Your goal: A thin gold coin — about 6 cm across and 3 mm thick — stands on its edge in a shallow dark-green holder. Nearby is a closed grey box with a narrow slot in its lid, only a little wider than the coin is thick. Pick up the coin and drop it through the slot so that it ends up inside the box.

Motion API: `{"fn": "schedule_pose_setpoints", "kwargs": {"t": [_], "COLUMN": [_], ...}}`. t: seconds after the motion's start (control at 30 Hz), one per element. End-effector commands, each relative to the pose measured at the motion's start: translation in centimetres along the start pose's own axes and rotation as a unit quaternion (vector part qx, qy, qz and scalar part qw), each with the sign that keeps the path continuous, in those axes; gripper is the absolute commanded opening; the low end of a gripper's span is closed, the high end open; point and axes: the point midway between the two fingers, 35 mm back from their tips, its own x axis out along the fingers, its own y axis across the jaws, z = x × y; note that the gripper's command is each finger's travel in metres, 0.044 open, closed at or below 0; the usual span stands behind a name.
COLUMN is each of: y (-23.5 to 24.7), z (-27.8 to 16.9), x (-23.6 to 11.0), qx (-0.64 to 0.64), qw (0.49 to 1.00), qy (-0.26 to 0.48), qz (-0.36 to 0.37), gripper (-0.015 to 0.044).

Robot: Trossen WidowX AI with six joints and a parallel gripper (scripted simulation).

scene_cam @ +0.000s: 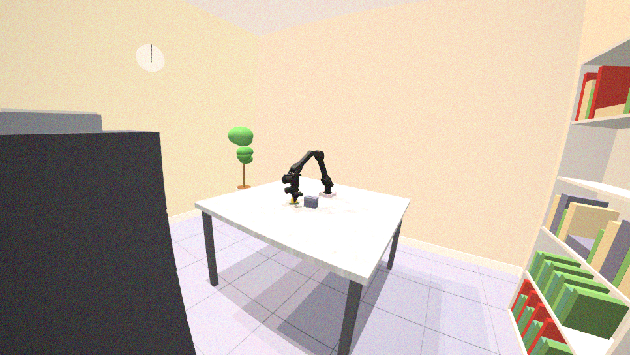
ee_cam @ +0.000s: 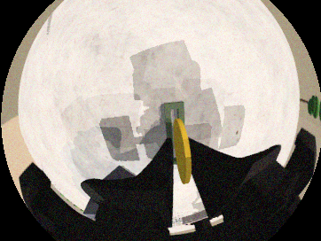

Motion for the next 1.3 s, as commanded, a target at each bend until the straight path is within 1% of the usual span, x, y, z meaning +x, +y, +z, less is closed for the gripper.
{"fn": "schedule_pose_setpoints", "kwargs": {"t": [0.0,0.33,1.27], "y": [-0.1,-0.1,0.1], "z": [0.0,0.0,0.3], "x": [0.2,0.0,-7.1], "qx": [0.001,0.001,0.001], "qw": [1.0,1.0,1.0], "qy": [0.001,0.001,0.001], "qz": [-0.002,-0.002,-0.001], "gripper": [0.0,0.0,0.0]}}
